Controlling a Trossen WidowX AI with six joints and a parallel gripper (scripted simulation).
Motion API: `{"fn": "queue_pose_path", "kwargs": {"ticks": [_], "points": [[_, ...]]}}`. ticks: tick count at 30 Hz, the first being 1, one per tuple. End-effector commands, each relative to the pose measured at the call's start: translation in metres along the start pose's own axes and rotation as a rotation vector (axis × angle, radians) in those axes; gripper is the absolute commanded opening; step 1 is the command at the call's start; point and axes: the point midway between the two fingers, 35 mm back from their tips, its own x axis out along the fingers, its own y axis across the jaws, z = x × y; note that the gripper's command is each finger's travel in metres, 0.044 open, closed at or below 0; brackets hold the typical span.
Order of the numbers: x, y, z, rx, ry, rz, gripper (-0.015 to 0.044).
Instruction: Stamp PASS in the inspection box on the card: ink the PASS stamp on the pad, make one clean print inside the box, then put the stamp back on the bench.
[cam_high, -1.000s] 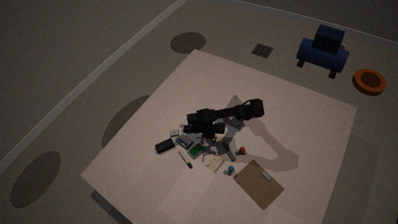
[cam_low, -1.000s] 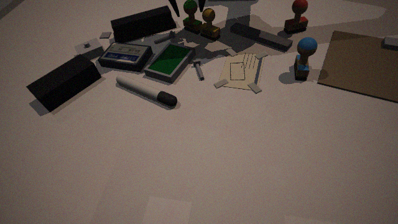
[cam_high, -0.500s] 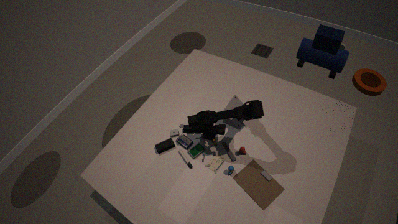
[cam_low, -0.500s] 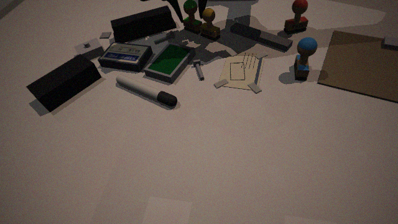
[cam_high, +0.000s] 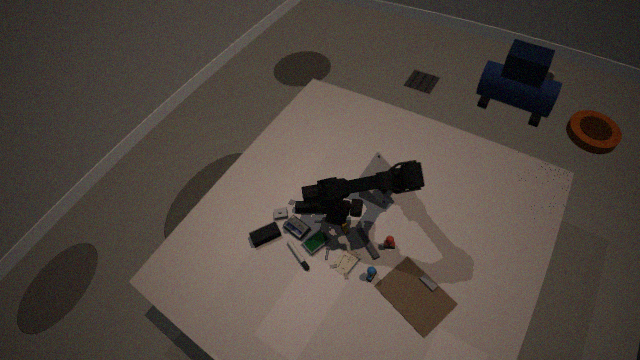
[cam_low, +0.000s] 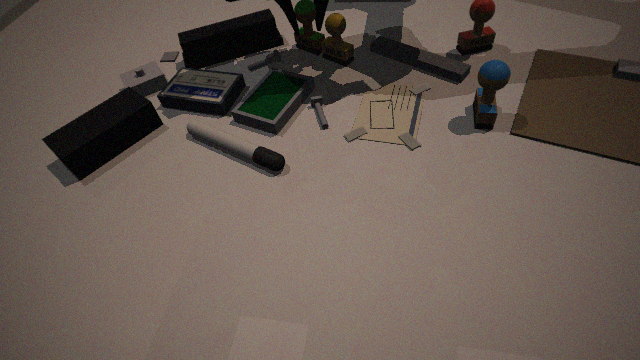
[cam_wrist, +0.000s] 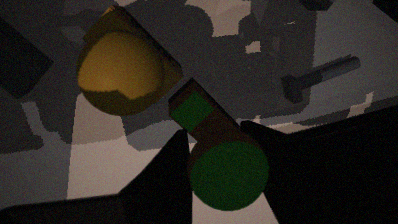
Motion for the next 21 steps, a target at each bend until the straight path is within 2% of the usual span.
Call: {"fn": "queue_pose_path", "kwargs": {"ticks": [1, 21], "points": [[-0.0013, -0.0002, 0.0001, 0.000, 0.000, -0.001, 0.0000], [-0.0108, -0.0011, 0.0005, 0.000, -0.001, -0.004, 0.0000]]}}
